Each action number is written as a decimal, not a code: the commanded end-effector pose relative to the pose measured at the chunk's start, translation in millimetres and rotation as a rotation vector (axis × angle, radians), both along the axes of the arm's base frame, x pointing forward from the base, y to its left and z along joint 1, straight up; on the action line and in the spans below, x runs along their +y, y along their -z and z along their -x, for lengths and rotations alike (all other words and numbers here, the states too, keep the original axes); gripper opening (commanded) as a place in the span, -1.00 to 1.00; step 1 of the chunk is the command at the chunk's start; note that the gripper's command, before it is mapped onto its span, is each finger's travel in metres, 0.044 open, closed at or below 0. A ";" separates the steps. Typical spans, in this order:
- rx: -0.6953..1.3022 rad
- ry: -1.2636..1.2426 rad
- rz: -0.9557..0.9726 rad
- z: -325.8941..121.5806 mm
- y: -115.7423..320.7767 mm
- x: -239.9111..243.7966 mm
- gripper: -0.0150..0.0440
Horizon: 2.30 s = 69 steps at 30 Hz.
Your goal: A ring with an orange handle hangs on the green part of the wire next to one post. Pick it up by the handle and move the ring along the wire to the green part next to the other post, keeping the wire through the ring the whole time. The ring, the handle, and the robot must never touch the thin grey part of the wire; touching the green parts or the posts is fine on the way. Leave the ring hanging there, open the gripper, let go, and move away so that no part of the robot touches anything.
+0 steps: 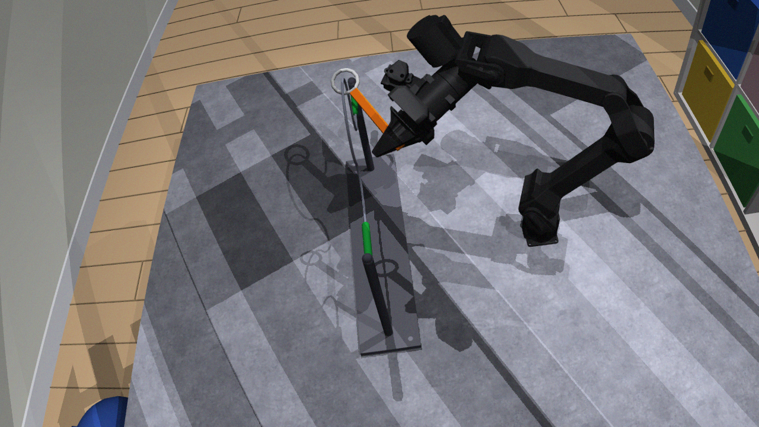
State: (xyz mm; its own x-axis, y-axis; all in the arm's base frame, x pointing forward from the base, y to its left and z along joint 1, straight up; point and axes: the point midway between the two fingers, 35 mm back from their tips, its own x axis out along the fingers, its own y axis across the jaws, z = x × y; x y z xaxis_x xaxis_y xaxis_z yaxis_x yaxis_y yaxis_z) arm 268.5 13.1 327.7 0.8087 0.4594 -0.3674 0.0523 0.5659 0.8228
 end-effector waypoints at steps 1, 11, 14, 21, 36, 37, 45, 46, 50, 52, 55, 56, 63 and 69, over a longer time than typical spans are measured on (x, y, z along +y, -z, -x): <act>-0.001 0.000 0.056 -0.7 1.1 -0.8 -1.00; -0.004 0.006 0.204 -0.9 5.5 -4.3 -1.00; -0.005 0.008 0.249 -1.0 6.7 -5.5 -1.00; -0.009 0.012 0.352 -1.2 9.4 -8.5 -1.00; -0.021 0.020 0.573 -1.5 14.1 -15.7 -1.00; -0.022 0.020 0.587 -1.6 14.3 -16.2 -1.00; -0.028 0.024 0.704 -1.8 16.0 -20.4 -1.00; -0.029 0.024 0.719 -1.8 16.2 -21.0 -1.00; -0.033 0.026 0.777 -1.9 16.9 -23.2 -1.00; -0.035 0.027 0.806 -2.0 17.2 -24.3 -1.00; -0.038 0.028 0.850 -2.1 17.5 -26.0 -1.00; -0.039 0.028 0.864 -2.1 17.6 -26.5 -1.00; -0.045 0.031 0.966 -2.3 18.1 -30.5 -1.00; -0.051 0.033 1.054 -2.4 18.2 -34.0 -1.00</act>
